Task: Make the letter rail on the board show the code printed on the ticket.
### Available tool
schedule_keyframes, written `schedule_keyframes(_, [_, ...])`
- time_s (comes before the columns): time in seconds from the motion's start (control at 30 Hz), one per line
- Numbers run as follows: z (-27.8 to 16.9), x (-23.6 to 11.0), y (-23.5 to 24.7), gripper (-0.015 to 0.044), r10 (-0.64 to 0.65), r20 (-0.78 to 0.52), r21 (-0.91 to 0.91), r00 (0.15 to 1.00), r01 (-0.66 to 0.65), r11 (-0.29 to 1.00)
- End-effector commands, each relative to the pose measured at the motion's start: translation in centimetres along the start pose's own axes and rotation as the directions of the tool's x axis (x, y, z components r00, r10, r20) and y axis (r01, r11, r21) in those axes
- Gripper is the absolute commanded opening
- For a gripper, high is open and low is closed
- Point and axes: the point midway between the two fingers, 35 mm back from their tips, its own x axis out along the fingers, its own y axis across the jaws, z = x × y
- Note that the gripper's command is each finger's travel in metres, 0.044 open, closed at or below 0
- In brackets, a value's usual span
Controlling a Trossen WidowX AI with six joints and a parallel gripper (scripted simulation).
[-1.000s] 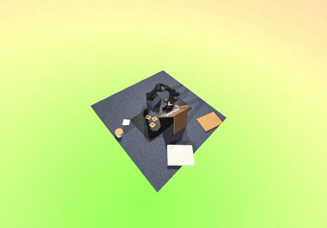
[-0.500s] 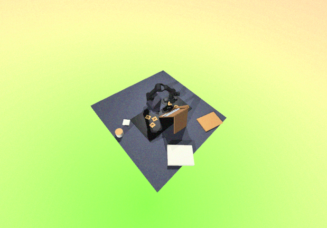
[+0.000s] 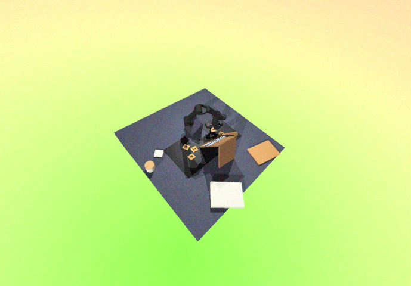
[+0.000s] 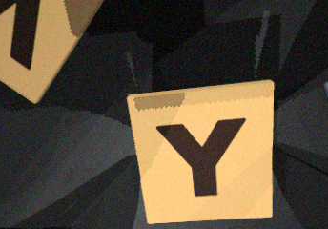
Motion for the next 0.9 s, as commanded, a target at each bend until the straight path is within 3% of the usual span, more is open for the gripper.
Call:
schedule_keyframes(0.0, [0.0,-0.3,0.0,0.0,0.004,-0.005,0.007,1.0,-0.004,1.0])
schedule_keyframes(0.53, [0.1,-0.7,0.0,0.0,0.003,0.0,-0.001,1.0,-0.003,1.0])
schedule_keyframes(0.87, [3.1,-3.5,0.0,0.0,0.133,0.018,-0.08,0.991,-0.132,0.988])
